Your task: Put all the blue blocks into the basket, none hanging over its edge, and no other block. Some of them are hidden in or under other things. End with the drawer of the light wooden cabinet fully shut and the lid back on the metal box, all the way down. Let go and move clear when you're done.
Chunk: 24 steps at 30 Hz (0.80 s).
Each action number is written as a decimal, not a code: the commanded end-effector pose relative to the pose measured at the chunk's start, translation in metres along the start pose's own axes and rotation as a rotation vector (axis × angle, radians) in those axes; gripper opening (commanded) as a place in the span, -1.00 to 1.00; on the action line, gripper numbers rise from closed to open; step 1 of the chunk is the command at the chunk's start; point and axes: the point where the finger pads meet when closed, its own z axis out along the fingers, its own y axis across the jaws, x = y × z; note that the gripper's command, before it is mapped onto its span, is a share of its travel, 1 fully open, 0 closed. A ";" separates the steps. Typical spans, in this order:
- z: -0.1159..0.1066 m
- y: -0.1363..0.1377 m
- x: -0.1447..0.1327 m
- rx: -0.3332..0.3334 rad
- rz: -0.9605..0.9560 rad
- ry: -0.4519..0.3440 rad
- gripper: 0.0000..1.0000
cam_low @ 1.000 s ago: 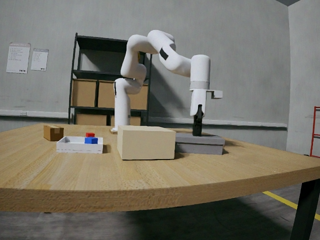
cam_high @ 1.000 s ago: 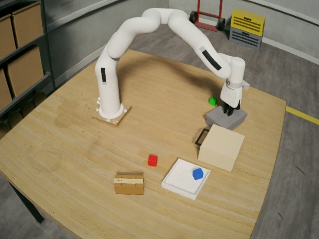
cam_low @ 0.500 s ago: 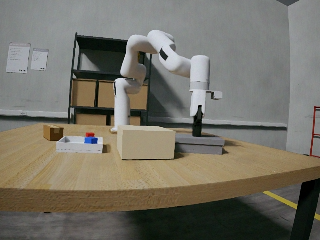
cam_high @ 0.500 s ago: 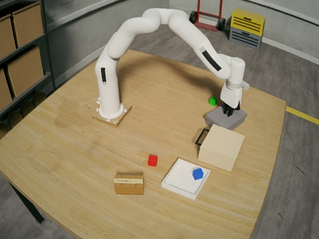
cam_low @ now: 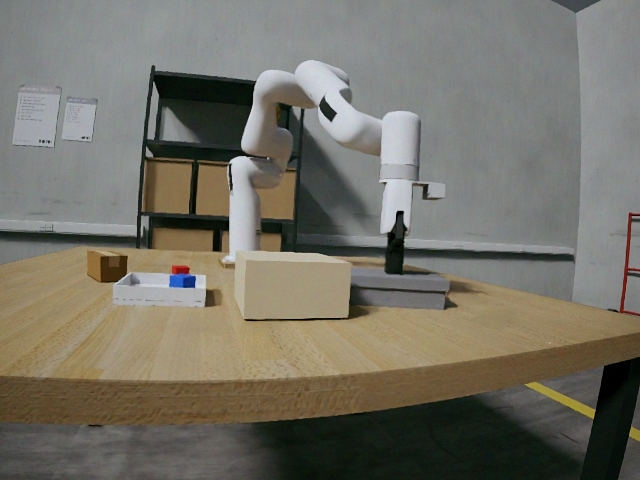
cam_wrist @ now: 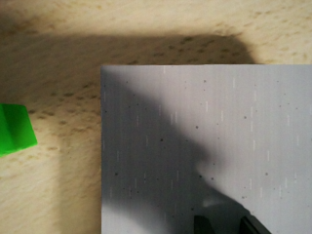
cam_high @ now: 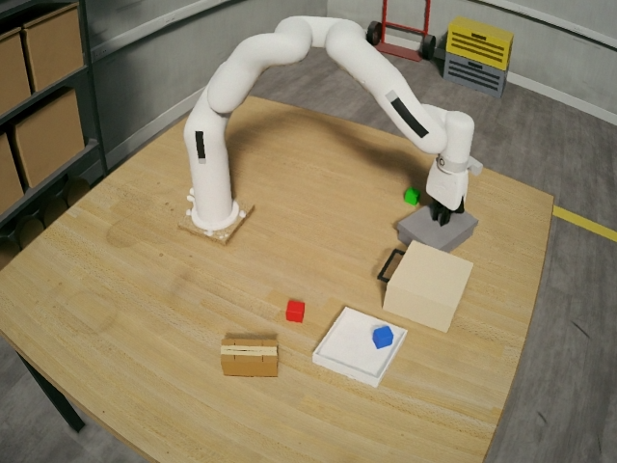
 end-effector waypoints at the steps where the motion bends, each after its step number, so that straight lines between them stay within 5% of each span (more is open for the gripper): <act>1: -0.002 0.001 0.001 -0.004 0.000 0.004 -1.00; 6: -0.002 0.001 0.001 -0.004 0.000 0.004 -1.00; 7: -0.002 0.001 0.001 -0.004 0.000 0.004 1.00; 24: -0.002 0.001 0.001 -0.004 0.000 0.004 1.00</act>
